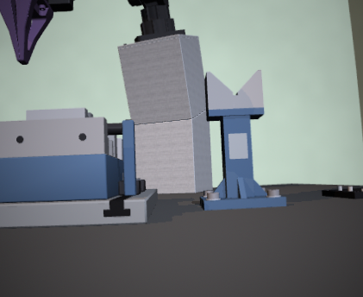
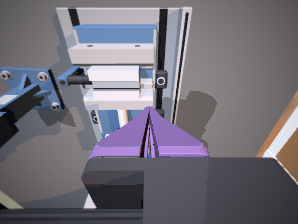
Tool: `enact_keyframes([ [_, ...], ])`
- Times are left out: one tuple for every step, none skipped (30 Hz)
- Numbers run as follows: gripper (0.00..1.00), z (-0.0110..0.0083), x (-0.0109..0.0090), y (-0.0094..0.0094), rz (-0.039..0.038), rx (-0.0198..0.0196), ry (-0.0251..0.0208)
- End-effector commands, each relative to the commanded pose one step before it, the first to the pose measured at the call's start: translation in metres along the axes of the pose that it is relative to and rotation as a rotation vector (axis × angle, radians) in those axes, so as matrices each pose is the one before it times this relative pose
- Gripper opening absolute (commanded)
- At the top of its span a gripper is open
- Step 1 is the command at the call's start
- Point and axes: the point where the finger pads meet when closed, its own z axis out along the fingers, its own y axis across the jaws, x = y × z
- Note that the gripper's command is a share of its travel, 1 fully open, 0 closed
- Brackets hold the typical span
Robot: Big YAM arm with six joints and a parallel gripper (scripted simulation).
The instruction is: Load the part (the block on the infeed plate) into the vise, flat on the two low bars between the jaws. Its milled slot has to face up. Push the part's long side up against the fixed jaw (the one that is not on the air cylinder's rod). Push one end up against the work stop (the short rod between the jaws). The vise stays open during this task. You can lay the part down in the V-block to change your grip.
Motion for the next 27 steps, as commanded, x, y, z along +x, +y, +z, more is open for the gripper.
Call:
enact_keyframes([
  [0.0,-0.00178,-0.00693,-0.00546,0.01778,0.00257,-0.00768],
  [0.0,0.0,0.0,0.0,0.0,0.0,0.0],
  [0.0,0.0,0.0,0.0,0.0,0.0,0.0],
  [0.0,0.0,0.0,0.0,0.0,0.0,0.0],
  [0.0,0.0,0.0,0.0,0.0,0.0,0.0],
  [0.0,0.0,0.0,0.0,0.0,0.0,0.0],
  [0.0,0.0,0.0,0.0,0.0,0.0,0.0],
  [0.0,0.0,0.0,0.0,0.0,0.0,0.0],
  [0.0,0.0,0.0,0.0,0.0,0.0,0.0],
  [0.0,0.00002,0.0,0.0,0.0,0.0,0.00001],
  [0.0,0.00014,0.00003,0.00001,0.0,-0.00003,0.00011],
  [0.0,0.00036,0.00008,0.00003,0.0,-0.00008,0.00028],
  [0.0,0.00067,0.00015,0.00006,0.0,-0.00014,0.00052],
  [0.0,0.00107,0.00023,0.00009,0.0,-0.00023,0.00082],
  [0.0,0.00119,0.00009,0.00004,0.00004,-0.00011,0.00043],
  [0.0,0.00095,-0.00031,-0.00009,0.0001,0.00024,-0.00077],
  [0.0,0.00042,-0.00094,-0.0003,0.00019,0.00079,-0.00266],
  [0.0,-0.00032,-0.00175,-0.00057,0.0003,0.00148,-0.00505],
  [0.0,-0.00073,-0.00234,-0.00077,0.00038,0.00199,-0.0068],
  [0.0,-0.0004,-0.00243,-0.00079,0.00042,0.00206,-0.00701],
  [0.0,0.00051,-0.00133,-0.00045,0.00028,0.00087,-0.00286],
  [0.0,0.0,0.0,0.0,0.0,0.0,0.0],
  [0.0,0.0,0.0,0.0,0.0,0.0,0.0],
  [0.0,-0.00489,-0.0029,-0.00112,0.00053,0.00262,-0.00891],
  [0.0,0.00646,0.00354,0.00114,-0.00014,-0.00272,0.00972],
  [0.0,0.00389,0.00096,0.00029,-0.00012,-0.00126,0.00459],
  [0.0,0.00134,0.0013,0.00028,-0.00007,-0.00055,0.00213],
])
